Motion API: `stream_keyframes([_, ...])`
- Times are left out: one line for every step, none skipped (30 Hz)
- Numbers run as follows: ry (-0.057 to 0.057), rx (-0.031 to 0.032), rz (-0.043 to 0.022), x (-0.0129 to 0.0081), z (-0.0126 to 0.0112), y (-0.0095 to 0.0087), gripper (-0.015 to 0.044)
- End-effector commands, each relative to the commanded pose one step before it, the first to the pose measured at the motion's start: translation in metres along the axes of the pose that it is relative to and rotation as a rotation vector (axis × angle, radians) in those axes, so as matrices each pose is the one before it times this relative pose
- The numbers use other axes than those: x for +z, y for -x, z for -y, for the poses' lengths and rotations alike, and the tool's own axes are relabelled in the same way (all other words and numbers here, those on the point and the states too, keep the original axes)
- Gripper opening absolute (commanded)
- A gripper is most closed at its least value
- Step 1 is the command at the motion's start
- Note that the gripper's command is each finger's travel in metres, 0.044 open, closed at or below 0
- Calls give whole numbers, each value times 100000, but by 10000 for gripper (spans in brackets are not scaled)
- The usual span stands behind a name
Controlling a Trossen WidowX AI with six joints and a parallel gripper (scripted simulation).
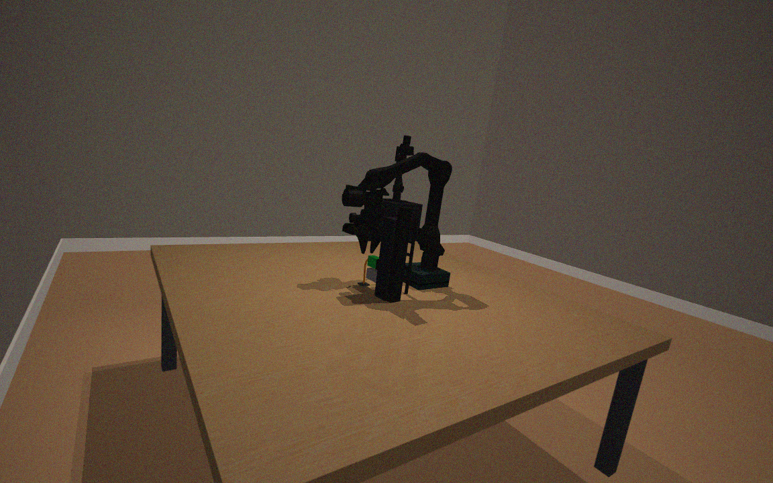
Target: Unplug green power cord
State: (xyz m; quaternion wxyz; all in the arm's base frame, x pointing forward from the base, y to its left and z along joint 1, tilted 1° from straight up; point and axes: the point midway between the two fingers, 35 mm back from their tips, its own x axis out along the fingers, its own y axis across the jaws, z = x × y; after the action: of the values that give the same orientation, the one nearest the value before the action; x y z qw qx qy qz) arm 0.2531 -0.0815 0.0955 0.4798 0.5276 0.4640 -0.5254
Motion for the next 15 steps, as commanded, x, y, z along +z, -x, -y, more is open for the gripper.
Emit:
stream_keyframes([-110, -591, -566, -806, 77, -119, 160])
stream_keyframes([0, 1, -17, -168, -3, 0, 160])
stream_keyframes([0, 0, -17, -168, -2, 0, 160])
stream_keyframes([0, 0, -17, -168, 0, 0, 160])
stream_keyframes([0, 0, -17, -168, 1, 0, 160])
stream_keyframes([0, 0, -17, -168, 2, 0, 160])
stream_keyframes([0, 0, -17, -167, 3, -1, 160])
stream_keyframes([0, 0, -17, -167, 4, -1, 160])
stream_keyframes([0, -1, -17, -167, 5, -1, 160])
stream_keyframes([0, -1, -17, -167, 6, -1, 160])
stream_keyframes([0, -1, -17, -167, 7, -1, 160])
stream_keyframes([0, -1, -17, -167, 8, -1, 160])
stream_keyframes([0, -1, -17, -166, 9, -1, 160])
stream_keyframes([0, -1, -17, -166, 10, -1, 160])
stream_keyframes([0, -2, -17, -166, 11, -1, 160])
